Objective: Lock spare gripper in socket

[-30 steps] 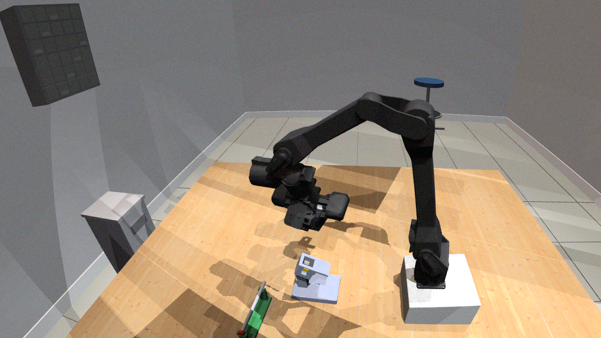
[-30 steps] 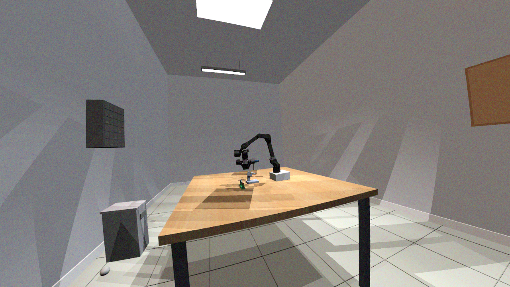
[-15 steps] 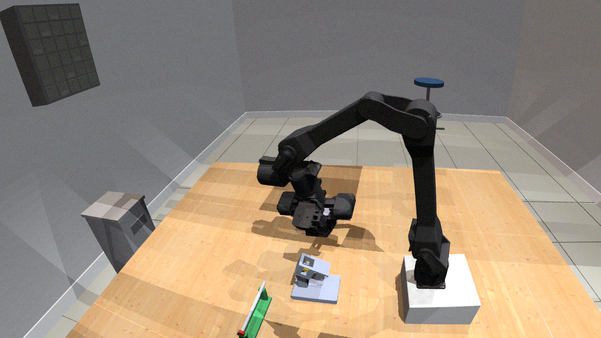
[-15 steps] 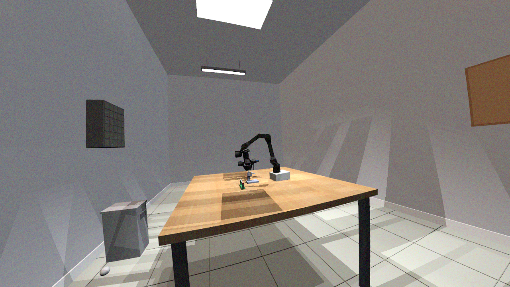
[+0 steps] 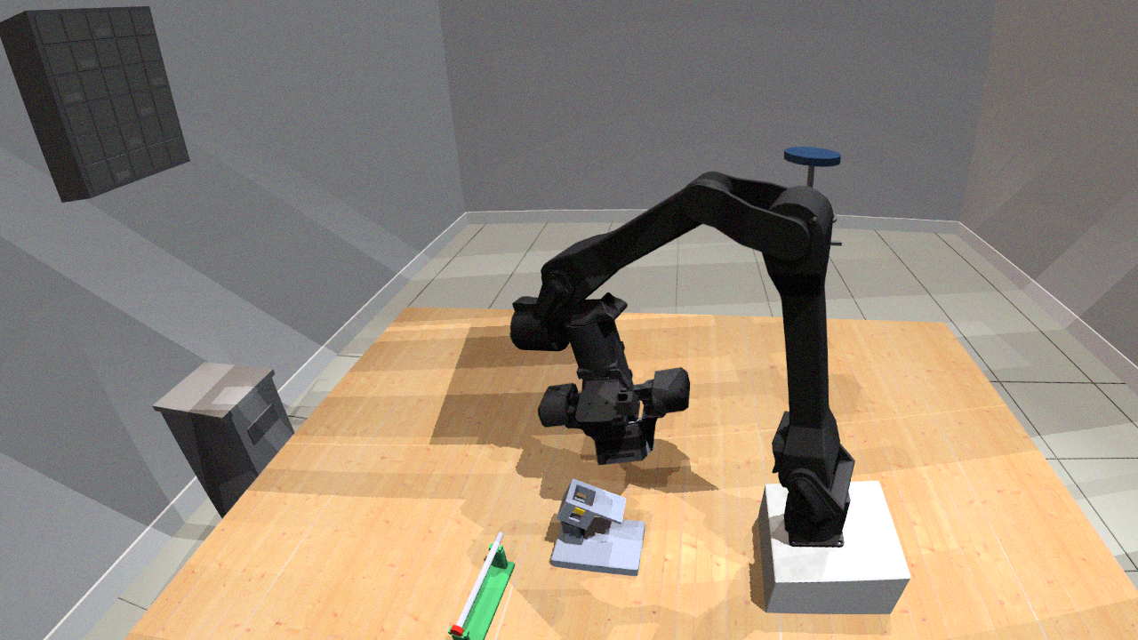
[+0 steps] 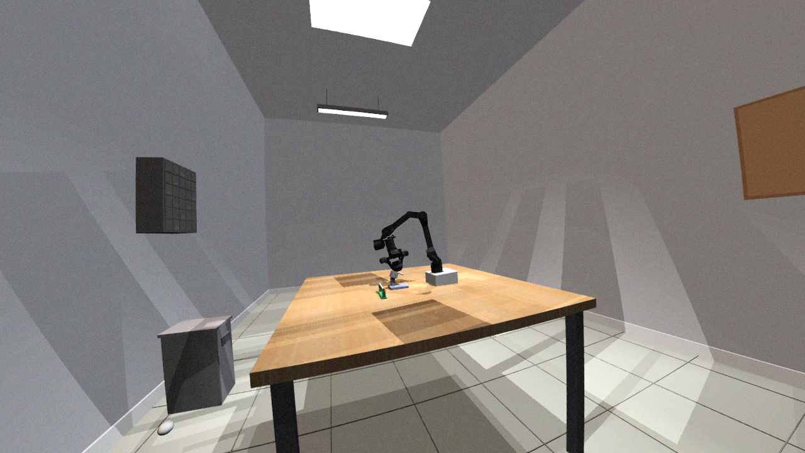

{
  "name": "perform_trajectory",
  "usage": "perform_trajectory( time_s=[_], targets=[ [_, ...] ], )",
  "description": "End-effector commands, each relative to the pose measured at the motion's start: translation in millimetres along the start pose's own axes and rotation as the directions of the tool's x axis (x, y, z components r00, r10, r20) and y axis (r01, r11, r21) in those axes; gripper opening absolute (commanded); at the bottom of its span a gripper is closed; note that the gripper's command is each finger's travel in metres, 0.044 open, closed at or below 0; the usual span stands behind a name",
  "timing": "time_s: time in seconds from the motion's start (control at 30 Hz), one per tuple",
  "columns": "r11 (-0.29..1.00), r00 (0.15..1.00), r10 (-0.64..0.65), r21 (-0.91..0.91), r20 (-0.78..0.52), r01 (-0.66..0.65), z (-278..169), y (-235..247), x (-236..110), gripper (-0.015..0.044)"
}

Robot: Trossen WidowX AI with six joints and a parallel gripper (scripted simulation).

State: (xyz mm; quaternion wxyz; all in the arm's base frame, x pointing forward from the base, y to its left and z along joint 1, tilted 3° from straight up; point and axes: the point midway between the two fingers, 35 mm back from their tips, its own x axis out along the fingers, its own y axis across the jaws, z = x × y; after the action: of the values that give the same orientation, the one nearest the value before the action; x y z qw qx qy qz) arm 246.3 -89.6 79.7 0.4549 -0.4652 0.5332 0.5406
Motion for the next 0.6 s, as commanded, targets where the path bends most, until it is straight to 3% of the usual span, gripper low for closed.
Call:
perform_trajectory(
  time_s=[0.0,0.57],
  targets=[
    [0.999,0.997,0.008,-0.045,0.081,-0.005,9,7,1,0.0000],
    [0.977,0.898,-0.016,-0.185,0.439,0.108,45,25,-7,0.0000]
  ],
)
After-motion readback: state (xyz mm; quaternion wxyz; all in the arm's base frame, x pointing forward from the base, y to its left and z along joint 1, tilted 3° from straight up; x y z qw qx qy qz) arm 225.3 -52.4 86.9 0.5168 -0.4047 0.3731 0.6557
